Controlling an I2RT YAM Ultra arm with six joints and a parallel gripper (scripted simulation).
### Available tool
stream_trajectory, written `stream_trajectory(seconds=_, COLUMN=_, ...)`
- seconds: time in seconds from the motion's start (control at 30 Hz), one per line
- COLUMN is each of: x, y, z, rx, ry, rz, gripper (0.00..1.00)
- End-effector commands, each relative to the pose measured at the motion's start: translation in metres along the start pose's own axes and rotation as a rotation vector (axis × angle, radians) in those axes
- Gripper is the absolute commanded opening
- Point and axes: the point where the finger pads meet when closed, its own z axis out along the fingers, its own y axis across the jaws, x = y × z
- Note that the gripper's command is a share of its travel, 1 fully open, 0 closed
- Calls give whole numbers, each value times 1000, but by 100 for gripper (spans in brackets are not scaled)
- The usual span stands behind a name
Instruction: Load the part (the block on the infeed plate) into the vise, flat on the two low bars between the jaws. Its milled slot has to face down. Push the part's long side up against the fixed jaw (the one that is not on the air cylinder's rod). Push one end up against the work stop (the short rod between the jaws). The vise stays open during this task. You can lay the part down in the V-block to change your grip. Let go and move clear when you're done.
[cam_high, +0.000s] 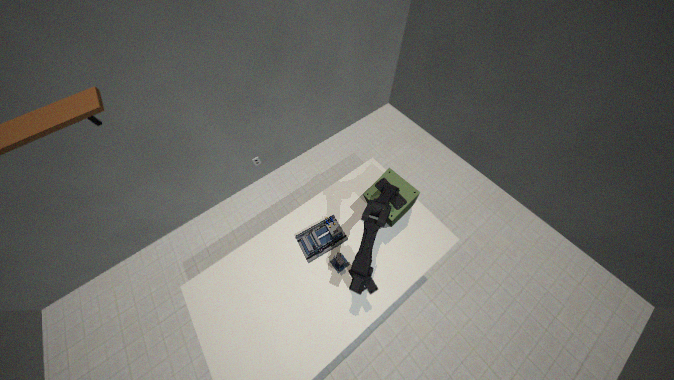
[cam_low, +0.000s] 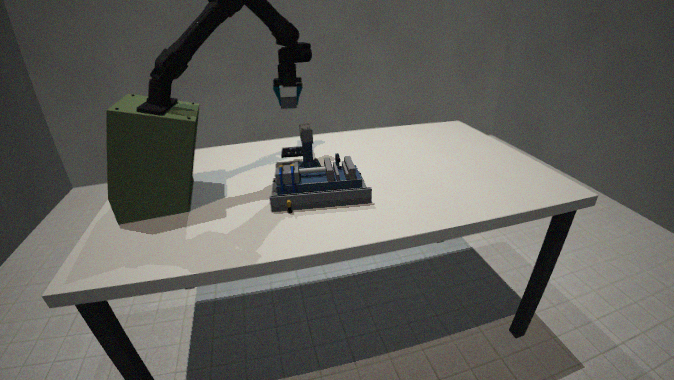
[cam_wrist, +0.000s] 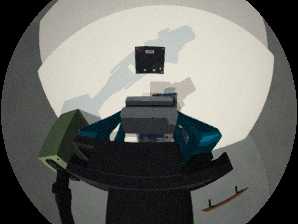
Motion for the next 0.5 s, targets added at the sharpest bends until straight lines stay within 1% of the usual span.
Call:
stream_trajectory(seconds=0.0, x=-3, y=-19, z=-29, rx=61, ry=-65, rz=-6, gripper=0)
stream_trajectory(seconds=0.03, x=2, y=-15, z=-25, rx=47, ry=-55, rz=-11, gripper=0)
stream_trajectory(seconds=0.07, x=5, y=-16, z=-24, rx=45, ry=-53, rz=-13, gripper=0)
stream_trajectory(seconds=0.13, x=8, y=-23, z=-28, rx=57, ry=-61, rz=-16, gripper=0)
stream_trajectory(seconds=0.2, x=16, y=-22, z=-24, rx=47, ry=-53, rz=-23, gripper=0)
stream_trajectory(seconds=0.27, x=20, y=-28, z=-27, rx=58, ry=-59, rz=-27, gripper=0)
stream_trajectory(seconds=0.37, x=30, y=-30, z=-24, rx=51, ry=-54, rz=-36, gripper=0)
stream_trajectory(seconds=0.43, x=30, y=-30, z=-24, rx=51, ry=-54, rz=-36, gripper=0)
stream_trajectory(seconds=0.47, x=26, y=-40, z=-33, rx=79, ry=-71, rz=-39, gripper=0)
